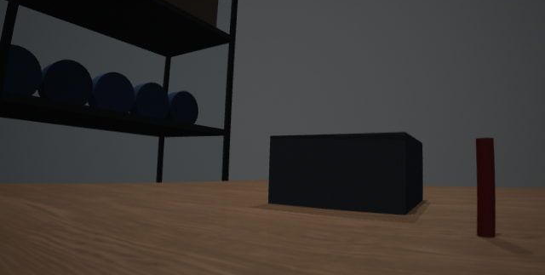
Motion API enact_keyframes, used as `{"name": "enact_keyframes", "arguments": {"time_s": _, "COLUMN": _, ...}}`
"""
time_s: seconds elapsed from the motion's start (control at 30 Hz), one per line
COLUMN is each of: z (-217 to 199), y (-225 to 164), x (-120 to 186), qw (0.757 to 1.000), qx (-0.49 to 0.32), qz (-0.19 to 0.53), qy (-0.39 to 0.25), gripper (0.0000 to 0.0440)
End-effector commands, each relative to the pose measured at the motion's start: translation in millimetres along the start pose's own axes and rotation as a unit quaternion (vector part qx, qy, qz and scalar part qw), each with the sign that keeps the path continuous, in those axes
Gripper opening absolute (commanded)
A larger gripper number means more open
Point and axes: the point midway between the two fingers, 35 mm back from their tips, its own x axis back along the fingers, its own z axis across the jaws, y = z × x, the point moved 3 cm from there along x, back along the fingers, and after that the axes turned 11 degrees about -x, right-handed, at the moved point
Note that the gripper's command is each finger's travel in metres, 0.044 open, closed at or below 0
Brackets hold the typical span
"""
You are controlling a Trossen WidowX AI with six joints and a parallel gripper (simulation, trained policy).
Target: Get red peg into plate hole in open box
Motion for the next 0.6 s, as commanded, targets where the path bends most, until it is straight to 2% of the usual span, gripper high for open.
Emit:
{"name": "enact_keyframes", "arguments": {"time_s": 0.0, "z": -2, "y": -5, "x": -4, "qw": 1.0, "qx": -0.005, "qz": 0.004, "qy": 0.003, "gripper": 0.0425}}
{"name": "enact_keyframes", "arguments": {"time_s": 0.03, "z": -3, "y": -10, "x": -8, "qw": 1.0, "qx": -0.01, "qz": 0.008, "qy": 0.006, "gripper": 0.044}}
{"name": "enact_keyframes", "arguments": {"time_s": 0.3, "z": -11, "y": -87, "x": -55, "qw": 0.992, "qx": -0.094, "qz": 0.05, "qy": 0.065, "gripper": 0.044}}
{"name": "enact_keyframes", "arguments": {"time_s": 0.57, "z": -21, "y": -187, "x": -79, "qw": 0.961, "qx": -0.202, "qz": 0.127, "qy": 0.143, "gripper": 0.044}}
